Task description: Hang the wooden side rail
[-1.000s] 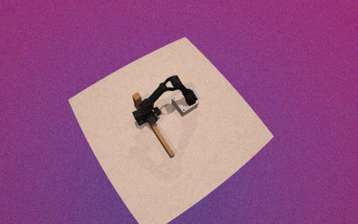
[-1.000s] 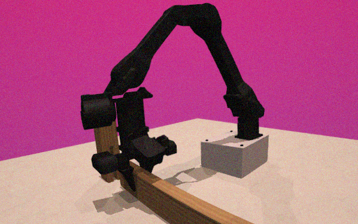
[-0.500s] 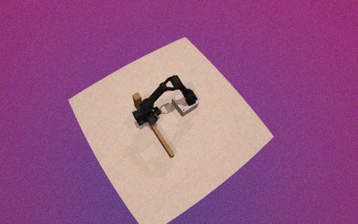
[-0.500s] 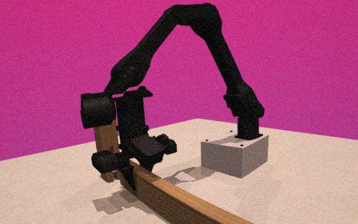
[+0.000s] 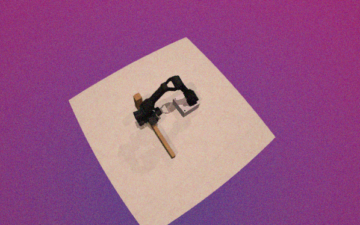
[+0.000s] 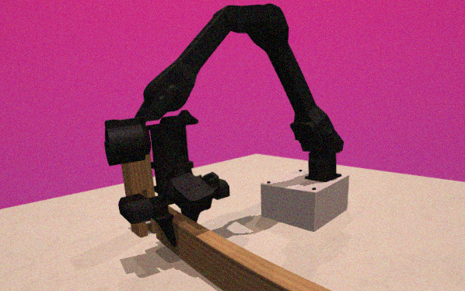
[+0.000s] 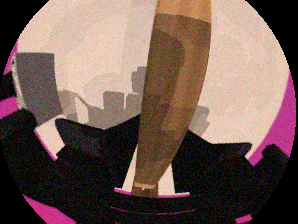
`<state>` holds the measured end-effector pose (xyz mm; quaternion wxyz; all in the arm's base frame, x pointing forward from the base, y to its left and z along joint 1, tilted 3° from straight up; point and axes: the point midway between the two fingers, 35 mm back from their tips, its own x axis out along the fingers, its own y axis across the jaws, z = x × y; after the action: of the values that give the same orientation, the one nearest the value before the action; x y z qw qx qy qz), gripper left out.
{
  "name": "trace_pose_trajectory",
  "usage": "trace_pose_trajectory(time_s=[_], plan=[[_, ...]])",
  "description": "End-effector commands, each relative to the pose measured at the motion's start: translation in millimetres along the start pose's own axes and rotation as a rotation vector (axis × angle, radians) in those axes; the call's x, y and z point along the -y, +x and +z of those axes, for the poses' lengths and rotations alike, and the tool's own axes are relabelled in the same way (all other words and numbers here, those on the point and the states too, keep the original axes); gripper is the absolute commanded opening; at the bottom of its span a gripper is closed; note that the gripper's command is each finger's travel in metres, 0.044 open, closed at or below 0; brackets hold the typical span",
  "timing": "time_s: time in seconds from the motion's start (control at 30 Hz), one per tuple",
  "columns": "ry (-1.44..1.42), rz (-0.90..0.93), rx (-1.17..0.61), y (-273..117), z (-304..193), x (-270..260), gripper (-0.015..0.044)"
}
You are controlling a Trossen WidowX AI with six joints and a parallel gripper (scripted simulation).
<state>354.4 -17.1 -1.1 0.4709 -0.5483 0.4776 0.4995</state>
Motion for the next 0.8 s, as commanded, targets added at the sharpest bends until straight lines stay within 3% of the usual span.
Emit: trace_pose_trajectory(time_s=[0.0,0.77], plan=[[0.0,-0.009,0.002,-3.8,0.2,2.3,0.0],[0.0,-0.009,0.002,-7.6,0.2,2.3,0.0]])
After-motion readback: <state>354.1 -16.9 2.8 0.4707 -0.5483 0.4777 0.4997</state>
